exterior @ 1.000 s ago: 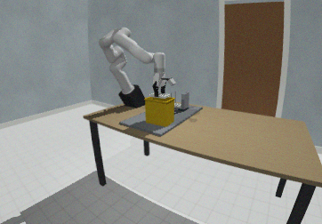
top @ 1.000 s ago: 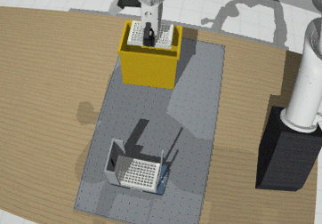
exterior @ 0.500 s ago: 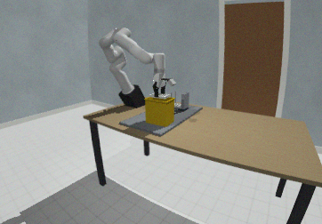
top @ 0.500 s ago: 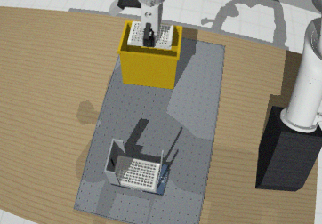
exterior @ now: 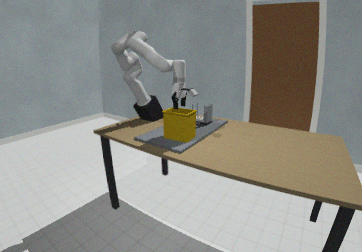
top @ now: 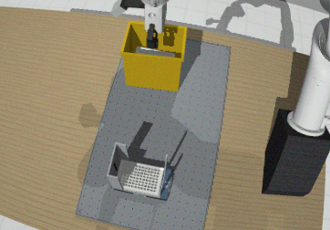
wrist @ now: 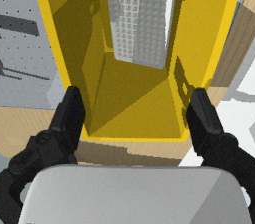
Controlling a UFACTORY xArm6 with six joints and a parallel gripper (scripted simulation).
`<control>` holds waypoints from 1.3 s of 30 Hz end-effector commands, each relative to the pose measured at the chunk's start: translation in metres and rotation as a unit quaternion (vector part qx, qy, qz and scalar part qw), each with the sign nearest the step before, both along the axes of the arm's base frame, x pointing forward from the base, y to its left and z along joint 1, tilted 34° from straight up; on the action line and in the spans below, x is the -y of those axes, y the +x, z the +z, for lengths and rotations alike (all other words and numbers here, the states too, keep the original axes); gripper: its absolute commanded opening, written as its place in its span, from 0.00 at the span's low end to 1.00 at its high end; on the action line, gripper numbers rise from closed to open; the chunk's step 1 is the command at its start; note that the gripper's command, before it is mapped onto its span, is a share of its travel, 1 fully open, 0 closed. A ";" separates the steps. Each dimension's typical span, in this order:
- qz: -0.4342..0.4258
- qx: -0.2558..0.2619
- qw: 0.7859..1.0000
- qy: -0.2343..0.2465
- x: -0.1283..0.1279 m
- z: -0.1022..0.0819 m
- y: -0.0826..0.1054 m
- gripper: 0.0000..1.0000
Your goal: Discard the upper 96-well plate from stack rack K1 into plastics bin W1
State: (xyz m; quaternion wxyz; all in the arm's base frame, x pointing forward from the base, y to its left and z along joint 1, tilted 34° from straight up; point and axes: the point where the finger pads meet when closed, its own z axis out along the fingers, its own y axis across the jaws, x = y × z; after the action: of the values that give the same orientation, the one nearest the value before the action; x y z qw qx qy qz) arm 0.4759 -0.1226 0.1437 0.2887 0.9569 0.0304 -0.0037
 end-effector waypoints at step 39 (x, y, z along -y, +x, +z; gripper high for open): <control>0.001 0.002 1.000 0.000 -0.023 0.035 0.001 1.00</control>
State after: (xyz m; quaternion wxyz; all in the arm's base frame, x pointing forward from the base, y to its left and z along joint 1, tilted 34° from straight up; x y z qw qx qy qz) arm 0.4757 -0.1025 0.1739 0.2885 0.9570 0.0305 -0.0032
